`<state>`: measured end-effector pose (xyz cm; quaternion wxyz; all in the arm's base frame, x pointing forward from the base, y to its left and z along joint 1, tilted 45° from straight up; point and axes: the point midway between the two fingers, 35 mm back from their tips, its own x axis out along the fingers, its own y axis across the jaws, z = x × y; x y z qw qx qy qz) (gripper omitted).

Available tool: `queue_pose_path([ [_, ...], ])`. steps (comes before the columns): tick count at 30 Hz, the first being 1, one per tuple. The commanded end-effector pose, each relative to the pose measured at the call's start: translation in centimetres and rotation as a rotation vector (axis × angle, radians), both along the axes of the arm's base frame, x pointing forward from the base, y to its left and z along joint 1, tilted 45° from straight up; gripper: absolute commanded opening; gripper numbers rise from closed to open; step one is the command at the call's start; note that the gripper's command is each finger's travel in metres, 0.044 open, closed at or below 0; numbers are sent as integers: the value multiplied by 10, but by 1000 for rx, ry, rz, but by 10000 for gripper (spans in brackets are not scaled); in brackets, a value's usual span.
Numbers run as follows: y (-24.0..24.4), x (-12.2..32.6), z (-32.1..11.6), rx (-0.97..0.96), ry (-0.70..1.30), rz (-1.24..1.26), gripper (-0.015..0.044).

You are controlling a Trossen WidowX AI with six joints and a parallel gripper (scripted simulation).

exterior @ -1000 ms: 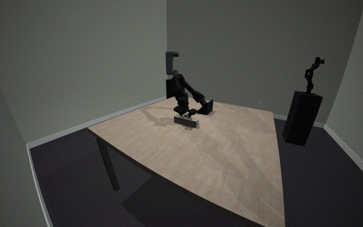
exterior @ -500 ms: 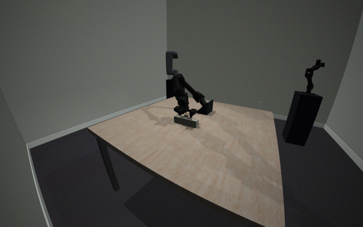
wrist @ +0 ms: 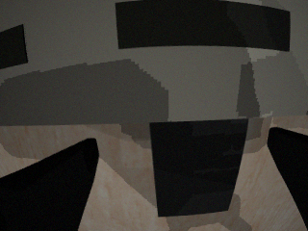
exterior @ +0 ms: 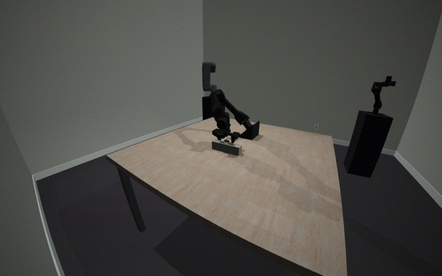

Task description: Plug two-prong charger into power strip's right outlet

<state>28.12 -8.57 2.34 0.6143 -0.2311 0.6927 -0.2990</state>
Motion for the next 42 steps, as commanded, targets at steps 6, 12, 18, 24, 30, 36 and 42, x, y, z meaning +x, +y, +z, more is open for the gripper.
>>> queue_pose_path([
  [6, 0, -4, 0, -4, -9, -2, 440],
  [12, 0, -5, 0, -4, -13, -2, 440],
  [18, 0, -8, 0, -4, -14, -2, 440],
  [24, 1, -15, 0, -4, -13, -2, 440],
  [30, 2, -22, 0, -4, -13, -2, 440],
  [36, 3, -30, 0, -4, -12, -2, 440],
  [42, 4, -37, 0, -4, -12, -1, 440],
])
